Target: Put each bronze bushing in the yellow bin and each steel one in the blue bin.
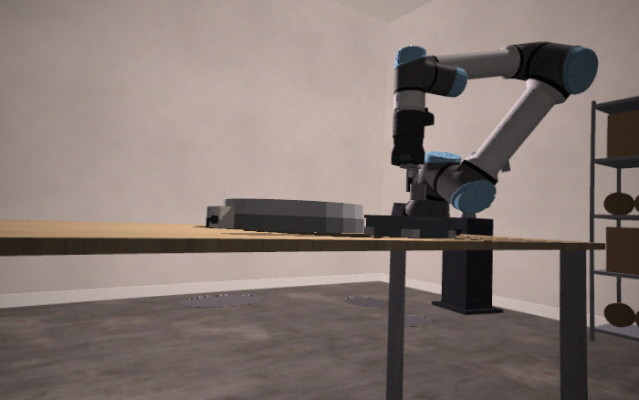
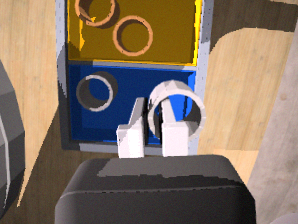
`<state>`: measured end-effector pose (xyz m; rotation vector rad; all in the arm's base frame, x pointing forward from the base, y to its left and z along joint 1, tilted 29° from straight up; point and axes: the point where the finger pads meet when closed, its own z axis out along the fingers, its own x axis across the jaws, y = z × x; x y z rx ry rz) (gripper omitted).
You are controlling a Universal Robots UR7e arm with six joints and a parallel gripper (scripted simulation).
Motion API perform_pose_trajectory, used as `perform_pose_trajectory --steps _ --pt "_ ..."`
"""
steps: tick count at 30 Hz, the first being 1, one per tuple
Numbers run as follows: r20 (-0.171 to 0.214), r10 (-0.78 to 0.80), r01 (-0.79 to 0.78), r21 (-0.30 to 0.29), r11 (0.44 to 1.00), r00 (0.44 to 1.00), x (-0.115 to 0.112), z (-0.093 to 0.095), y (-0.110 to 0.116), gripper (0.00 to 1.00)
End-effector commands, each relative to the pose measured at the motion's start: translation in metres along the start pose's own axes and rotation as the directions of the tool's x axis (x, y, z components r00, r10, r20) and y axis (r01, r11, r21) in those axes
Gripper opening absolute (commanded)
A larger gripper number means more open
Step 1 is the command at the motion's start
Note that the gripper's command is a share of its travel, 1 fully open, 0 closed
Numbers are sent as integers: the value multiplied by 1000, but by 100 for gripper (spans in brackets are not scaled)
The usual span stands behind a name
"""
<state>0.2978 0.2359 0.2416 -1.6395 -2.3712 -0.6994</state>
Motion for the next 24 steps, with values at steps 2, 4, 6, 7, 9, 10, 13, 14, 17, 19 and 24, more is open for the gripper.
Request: perform_pose_trajectory --steps 2,4,6,7,9,10,13,14,17,19,24 --pt "6 2 -2 -4 1000 1000 -1 21 3 0" --pt "7 2 -2 -4 1000 1000 -1 31 3 0" --pt "7 1 -1 -4 1000 1000 -1 36 3 0" --pt "7 1 -1 -4 1000 1000 -1 36 3 0" --pt "7 1 -1 -4 1000 1000 -1 36 3 0" --pt "7 1 -1 -4 1000 1000 -1 36 3 0" --pt "7 1 -1 -4 1000 1000 -1 36 3 0" --pt "7 1 -1 -4 1000 1000 -1 36 3 0" --pt "4 0 0 -3 1000 1000 -1 34 2 0" --pt "4 0 0 -3 1000 1000 -1 34 2 0" --pt "7 1 -1 -4 1000 1000 -1 36 3 0"
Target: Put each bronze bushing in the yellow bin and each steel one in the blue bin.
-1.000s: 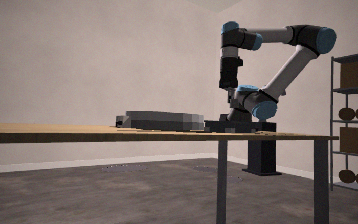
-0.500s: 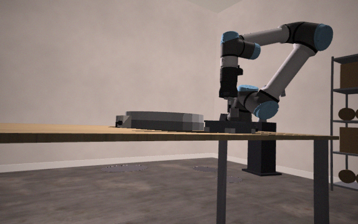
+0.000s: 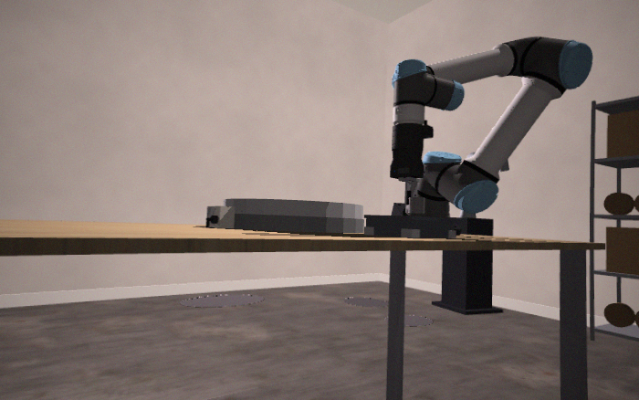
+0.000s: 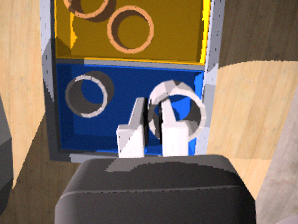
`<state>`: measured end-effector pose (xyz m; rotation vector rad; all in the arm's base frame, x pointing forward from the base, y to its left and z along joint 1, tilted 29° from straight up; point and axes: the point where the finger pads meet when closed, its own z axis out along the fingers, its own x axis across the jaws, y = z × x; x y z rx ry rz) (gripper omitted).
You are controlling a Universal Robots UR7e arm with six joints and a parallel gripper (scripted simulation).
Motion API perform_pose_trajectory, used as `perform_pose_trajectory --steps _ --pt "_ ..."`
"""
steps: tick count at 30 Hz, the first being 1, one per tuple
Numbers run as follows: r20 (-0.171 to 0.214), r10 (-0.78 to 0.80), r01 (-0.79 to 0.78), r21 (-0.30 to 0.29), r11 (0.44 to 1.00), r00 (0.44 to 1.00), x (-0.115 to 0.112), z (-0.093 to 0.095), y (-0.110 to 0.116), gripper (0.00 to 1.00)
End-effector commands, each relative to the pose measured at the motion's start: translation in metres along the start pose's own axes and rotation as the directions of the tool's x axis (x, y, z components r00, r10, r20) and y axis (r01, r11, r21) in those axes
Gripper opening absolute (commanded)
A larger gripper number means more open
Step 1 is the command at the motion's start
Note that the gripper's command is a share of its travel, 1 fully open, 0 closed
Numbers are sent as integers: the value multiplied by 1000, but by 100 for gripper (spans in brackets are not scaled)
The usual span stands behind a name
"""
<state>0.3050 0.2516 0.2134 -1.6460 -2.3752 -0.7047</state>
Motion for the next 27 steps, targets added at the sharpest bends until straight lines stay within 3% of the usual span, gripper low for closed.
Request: perform_pose_trajectory --steps 1,27 --pt "1 2 -2 2 1000 1000 0 3 0 0" --pt "1 2 -2 2 1000 1000 0 15 1 0"
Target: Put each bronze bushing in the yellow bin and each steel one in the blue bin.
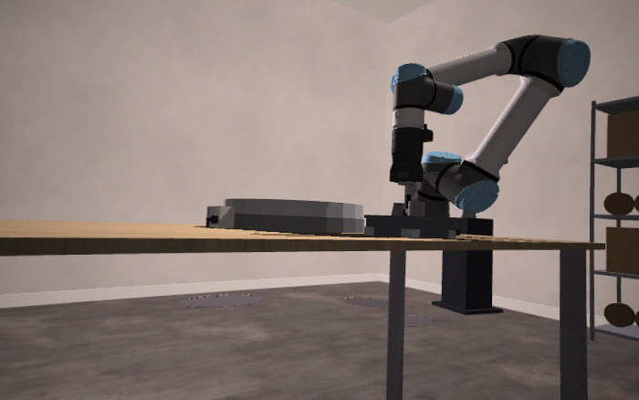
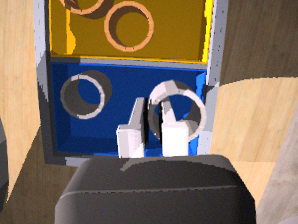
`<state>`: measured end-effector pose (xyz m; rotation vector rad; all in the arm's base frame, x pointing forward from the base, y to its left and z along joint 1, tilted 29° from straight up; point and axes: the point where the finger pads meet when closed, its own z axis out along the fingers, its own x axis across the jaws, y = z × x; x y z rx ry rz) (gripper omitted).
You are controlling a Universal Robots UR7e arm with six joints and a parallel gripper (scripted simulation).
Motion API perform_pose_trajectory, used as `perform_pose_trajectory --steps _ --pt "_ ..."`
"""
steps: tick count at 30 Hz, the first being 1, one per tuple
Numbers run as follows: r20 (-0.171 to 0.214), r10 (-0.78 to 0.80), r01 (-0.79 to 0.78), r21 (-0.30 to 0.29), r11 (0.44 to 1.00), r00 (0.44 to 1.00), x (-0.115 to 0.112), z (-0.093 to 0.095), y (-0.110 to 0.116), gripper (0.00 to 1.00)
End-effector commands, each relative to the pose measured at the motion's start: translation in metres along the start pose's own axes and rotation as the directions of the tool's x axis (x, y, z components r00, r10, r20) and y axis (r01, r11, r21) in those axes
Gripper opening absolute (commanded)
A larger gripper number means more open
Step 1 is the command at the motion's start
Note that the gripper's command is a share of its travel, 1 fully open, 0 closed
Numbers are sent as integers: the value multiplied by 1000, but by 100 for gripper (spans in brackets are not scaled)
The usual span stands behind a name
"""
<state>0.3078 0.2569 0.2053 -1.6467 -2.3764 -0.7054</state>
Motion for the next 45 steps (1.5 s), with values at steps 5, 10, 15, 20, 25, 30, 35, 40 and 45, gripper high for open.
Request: perform_pose_trajectory --steps 5,10,15,20,25,30,35,40,45 --pt "0 2 -2 3 1000 1000 -1 5 -1 0" --pt "0 1 -1 0 1000 1000 0 6 0 0" --pt "0 1 -1 1 1000 1000 0 10 0 0" --pt "0 1 -1 2 1000 1000 0 13 0 0" --pt "0 2 -2 3 1000 1000 -1 17 -1 0" --pt "0 2 -2 3 1000 1000 -1 17 -1 0" --pt "0 1 -1 0 1000 1000 0 16 0 0" --pt "0 1 -1 2 1000 1000 0 22 0 0" --pt "0 2 -2 2 1000 1000 0 25 0 0"
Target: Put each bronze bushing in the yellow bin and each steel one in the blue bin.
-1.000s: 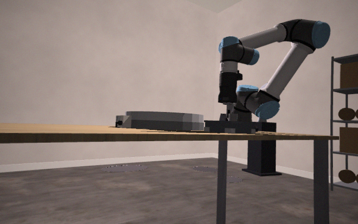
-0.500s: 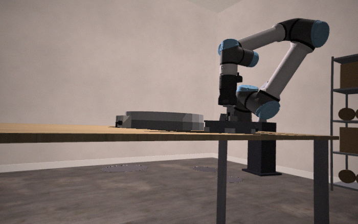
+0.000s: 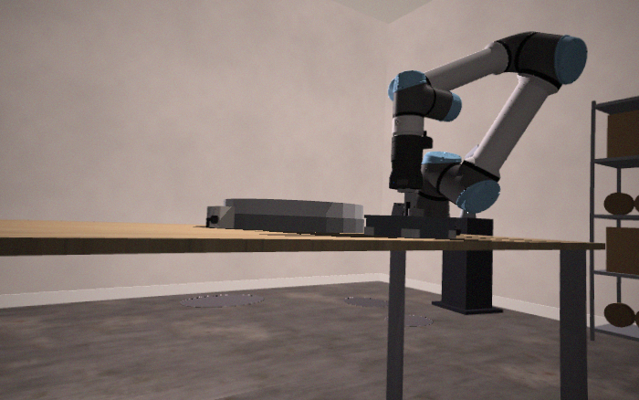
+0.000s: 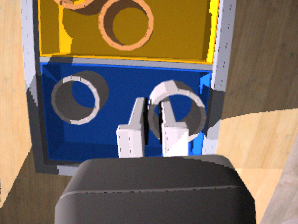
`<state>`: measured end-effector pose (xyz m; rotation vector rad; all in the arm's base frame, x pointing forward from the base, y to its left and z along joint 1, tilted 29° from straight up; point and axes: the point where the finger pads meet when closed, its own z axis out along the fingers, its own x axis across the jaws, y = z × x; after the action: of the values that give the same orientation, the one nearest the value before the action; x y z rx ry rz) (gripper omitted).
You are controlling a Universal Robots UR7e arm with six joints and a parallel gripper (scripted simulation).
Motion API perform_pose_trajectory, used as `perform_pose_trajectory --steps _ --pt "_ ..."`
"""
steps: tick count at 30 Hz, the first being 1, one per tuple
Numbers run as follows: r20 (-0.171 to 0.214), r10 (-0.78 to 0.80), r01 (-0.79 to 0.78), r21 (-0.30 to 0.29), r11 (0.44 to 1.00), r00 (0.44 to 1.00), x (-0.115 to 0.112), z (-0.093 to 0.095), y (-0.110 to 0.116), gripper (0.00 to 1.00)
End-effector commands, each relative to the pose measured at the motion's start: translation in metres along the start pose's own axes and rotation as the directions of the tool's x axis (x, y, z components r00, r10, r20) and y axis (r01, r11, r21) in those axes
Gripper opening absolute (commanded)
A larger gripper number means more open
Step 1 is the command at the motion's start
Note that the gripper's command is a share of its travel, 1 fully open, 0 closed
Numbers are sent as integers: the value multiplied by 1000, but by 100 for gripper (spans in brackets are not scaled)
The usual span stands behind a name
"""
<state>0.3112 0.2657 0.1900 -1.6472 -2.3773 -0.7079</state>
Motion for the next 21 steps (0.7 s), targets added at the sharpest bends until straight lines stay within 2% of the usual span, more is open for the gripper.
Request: perform_pose_trajectory --steps 1,16,21 --pt "0 2 -2 5 1000 1000 -1 8 -2 0" --pt "0 1 -1 2 1000 1000 0 10 -1 0" --pt "0 2 -2 3 1000 1000 0 16 -1 0"
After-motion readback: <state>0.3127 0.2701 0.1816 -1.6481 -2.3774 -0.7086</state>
